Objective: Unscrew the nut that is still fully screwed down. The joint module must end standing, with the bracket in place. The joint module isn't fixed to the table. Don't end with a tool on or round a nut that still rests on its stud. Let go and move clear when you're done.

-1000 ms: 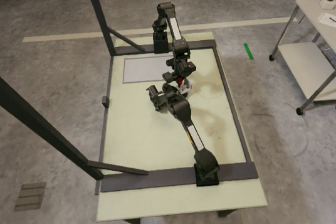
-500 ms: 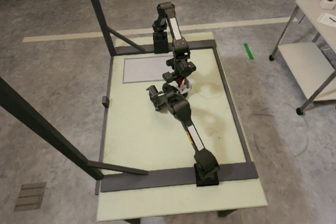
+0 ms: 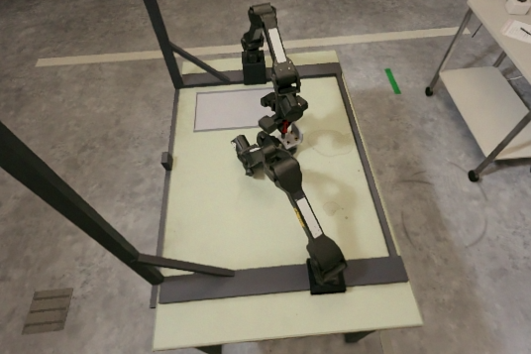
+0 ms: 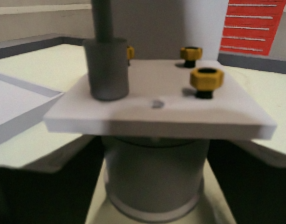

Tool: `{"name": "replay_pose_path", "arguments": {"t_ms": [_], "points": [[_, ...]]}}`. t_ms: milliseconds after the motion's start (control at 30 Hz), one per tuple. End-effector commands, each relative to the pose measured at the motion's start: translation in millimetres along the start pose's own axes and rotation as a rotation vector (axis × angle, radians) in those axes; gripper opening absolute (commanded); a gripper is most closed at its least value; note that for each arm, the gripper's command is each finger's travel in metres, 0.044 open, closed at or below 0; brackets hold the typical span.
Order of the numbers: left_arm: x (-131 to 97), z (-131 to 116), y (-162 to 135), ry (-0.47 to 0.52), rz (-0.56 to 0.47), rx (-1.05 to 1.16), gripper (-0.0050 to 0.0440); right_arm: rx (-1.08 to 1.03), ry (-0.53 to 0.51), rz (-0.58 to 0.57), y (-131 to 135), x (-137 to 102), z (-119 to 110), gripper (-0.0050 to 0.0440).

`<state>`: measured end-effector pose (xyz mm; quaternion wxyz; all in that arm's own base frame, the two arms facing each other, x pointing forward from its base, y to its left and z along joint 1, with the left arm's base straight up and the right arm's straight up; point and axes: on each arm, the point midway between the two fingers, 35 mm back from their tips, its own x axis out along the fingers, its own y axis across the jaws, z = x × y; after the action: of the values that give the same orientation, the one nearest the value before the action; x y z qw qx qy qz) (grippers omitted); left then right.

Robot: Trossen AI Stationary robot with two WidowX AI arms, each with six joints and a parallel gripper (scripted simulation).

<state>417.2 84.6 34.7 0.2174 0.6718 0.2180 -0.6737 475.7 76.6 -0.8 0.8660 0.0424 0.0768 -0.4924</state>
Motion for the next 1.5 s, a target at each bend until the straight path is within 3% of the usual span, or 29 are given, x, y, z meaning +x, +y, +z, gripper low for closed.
{"name": "replay_pose_path", "arguments": {"t_ms": [0, 133, 300, 700, 867, 1267, 1467], "points": [[-9.4, -2.8, 0.1, 0.026, 0.015, -0.171, 0.013, 0.051, -0.005, 0.007, 5.1, -2.5, 22.9, 0.0245], [-9.4, -2.8, 0.1, 0.025, 0.017, -0.345, 0.013, 0.051, -0.005, 0.007, 5.1, -2.5, 22.9, 0.0245], [-9.4, -2.7, 0.1, 0.025, 0.017, -0.345, 0.013, 0.051, -0.005, 0.007, 5.1, -2.5, 22.9, 0.0245], [-9.5, -2.8, 0.1, 0.021, 0.022, -0.836, 0.013, 0.051, -0.005, 0.007, 5.1, -2.5, 22.9, 0.0245], [-9.5, -2.8, 0.1, 0.021, 0.022, -0.836, 0.013, 0.051, -0.005, 0.007, 5.1, -2.5, 22.9, 0.0245], [-9.7, -3.0, 0.0, 0.017, 0.027, -1.33, 0.013, 0.051, -0.005, 0.007, 5.1, -2.5, 22.9, 0.0245], [-10.2, -3.1, 0.2, 0.017, 0.029, -1.371, 0.013, 0.051, -0.005, 0.007, 5.1, -2.5, 22.9, 0.0245]]}}
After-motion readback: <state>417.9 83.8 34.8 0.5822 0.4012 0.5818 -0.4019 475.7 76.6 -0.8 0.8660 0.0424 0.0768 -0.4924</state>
